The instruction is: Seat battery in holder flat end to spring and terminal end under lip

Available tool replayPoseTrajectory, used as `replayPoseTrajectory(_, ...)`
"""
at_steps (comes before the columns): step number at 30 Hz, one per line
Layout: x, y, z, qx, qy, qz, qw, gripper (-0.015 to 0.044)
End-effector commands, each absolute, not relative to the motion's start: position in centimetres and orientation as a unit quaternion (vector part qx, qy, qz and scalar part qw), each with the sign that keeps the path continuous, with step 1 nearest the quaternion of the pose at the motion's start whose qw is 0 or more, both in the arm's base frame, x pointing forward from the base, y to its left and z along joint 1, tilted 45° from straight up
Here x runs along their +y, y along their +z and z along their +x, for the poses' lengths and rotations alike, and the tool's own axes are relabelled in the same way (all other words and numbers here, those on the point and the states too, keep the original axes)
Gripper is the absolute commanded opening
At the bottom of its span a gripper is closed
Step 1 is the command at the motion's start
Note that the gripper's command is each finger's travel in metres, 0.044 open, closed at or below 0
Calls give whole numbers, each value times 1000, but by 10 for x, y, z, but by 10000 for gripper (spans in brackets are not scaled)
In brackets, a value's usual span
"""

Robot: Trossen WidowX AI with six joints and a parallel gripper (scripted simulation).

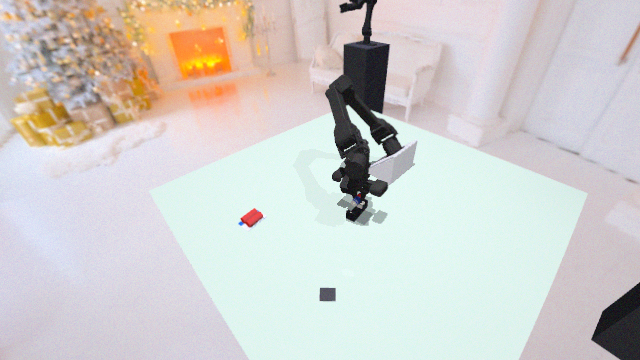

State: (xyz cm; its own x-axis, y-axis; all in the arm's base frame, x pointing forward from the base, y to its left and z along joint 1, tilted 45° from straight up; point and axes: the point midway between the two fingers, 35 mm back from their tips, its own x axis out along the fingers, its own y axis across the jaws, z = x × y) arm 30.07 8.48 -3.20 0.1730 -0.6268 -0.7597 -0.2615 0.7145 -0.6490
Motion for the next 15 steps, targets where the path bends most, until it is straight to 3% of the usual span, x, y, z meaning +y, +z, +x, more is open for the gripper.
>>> replayPoseTrajectory(1,81,-34,303,616,-126,-356,692,85)
replayPoseTrajectory(15,64,-47,310,564,-98,-362,736,85)
